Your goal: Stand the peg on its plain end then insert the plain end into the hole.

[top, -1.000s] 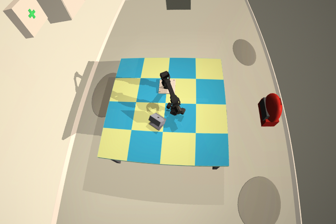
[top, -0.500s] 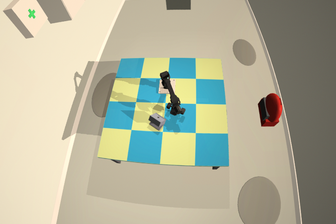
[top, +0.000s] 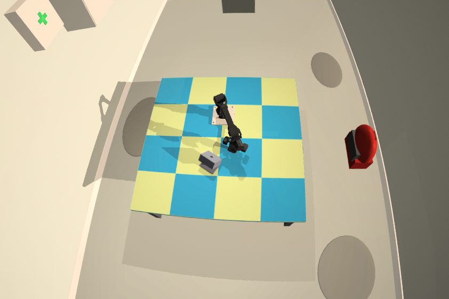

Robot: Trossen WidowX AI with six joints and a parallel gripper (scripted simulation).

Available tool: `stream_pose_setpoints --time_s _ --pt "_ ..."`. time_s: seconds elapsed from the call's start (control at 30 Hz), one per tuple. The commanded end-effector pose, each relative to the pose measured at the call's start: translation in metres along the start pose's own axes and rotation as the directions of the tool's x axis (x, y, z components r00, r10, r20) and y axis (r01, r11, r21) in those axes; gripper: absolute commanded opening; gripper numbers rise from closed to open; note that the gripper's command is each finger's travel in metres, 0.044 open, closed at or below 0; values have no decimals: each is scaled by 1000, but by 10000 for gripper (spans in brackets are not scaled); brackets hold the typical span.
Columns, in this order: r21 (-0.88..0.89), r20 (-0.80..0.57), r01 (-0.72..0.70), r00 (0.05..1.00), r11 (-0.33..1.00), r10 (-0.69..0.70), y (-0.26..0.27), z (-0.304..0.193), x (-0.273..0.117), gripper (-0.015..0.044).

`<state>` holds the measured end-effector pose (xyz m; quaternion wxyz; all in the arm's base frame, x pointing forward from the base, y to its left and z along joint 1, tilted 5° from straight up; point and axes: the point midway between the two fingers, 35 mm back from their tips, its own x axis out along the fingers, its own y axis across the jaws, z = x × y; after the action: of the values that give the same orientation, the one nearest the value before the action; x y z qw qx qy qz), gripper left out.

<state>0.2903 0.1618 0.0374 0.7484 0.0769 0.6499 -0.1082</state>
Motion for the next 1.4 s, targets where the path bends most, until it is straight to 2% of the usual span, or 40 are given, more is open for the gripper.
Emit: stream_pose_setpoints --time_s 0.0,1.37 --pt "1 36 5 999 1000 -5 -1 -2 -2 49" --pt "2 378 5 926 1000 -5 0 -20 -22 49"
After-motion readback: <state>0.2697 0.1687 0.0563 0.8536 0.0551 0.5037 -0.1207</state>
